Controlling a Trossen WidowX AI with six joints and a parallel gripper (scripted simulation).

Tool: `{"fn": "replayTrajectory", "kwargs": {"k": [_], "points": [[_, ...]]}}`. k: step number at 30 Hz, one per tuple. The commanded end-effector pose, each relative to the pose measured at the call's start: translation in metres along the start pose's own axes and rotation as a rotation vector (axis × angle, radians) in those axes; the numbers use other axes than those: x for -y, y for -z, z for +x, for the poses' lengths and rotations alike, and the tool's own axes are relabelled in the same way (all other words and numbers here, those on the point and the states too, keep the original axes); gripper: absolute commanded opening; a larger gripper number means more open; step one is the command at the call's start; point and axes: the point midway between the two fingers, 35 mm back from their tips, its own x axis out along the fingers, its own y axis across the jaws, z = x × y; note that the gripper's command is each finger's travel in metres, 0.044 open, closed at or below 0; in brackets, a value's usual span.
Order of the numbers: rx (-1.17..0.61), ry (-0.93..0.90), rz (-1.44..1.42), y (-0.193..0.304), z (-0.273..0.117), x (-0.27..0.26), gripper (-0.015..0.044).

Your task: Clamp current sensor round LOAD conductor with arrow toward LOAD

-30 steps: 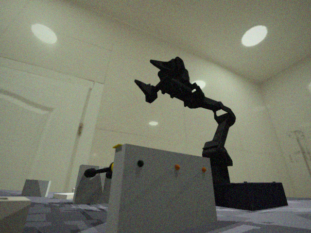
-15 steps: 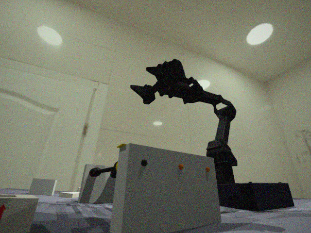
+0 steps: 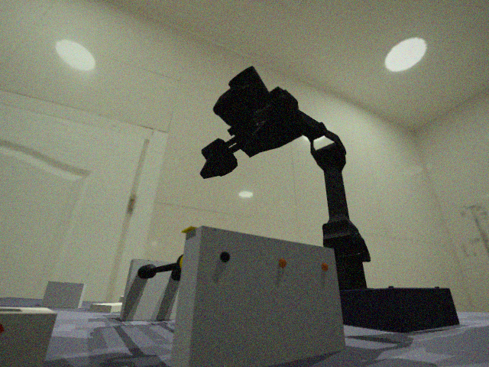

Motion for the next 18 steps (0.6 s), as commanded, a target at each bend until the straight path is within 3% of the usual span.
{"fn": "replayTrajectory", "kwargs": {"k": [1,18], "points": [[-0.238,-0.014,-0.055,0.0157,0.0180,-0.0203,0.0440],[-0.238,-0.014,-0.055,0.0157,0.0180,-0.0203,0.0440]]}}
